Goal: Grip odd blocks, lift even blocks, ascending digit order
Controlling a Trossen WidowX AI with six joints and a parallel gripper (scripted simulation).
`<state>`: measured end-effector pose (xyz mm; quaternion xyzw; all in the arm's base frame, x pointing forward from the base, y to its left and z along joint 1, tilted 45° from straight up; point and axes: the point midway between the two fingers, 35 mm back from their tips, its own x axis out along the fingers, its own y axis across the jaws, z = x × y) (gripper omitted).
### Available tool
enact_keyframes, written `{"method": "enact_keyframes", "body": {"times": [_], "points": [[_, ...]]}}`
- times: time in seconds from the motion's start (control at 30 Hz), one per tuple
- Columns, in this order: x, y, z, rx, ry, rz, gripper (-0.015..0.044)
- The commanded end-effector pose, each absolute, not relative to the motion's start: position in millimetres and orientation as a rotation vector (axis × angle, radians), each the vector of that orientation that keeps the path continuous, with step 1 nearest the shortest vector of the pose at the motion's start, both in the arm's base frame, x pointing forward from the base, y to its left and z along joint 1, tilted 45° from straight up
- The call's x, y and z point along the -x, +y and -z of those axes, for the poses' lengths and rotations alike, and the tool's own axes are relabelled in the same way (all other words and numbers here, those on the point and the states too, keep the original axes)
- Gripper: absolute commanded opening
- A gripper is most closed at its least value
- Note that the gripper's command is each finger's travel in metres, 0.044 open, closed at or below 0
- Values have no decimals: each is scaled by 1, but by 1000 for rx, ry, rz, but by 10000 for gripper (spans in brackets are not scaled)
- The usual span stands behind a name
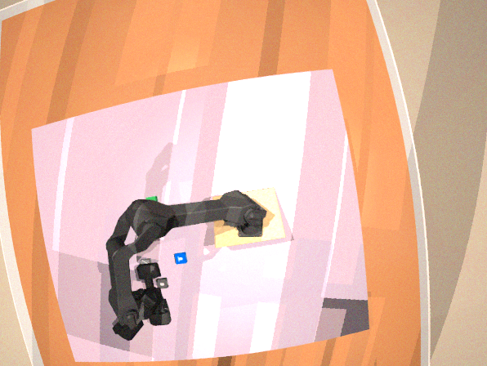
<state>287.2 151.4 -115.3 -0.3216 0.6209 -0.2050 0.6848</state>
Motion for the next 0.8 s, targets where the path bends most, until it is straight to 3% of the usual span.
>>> {"method": "enact_keyframes", "body": {"times": [0.0, 0.27, 0.57, 0.77], "points": [[-285, 168, 100, 709, 1397, 462, 321], [-275, 207, 57, 709, 1399, 461, 120], [-277, 204, 53, 702, 1399, 462, 120], [-302, 161, -6, 643, 1398, 467, 120]]}}
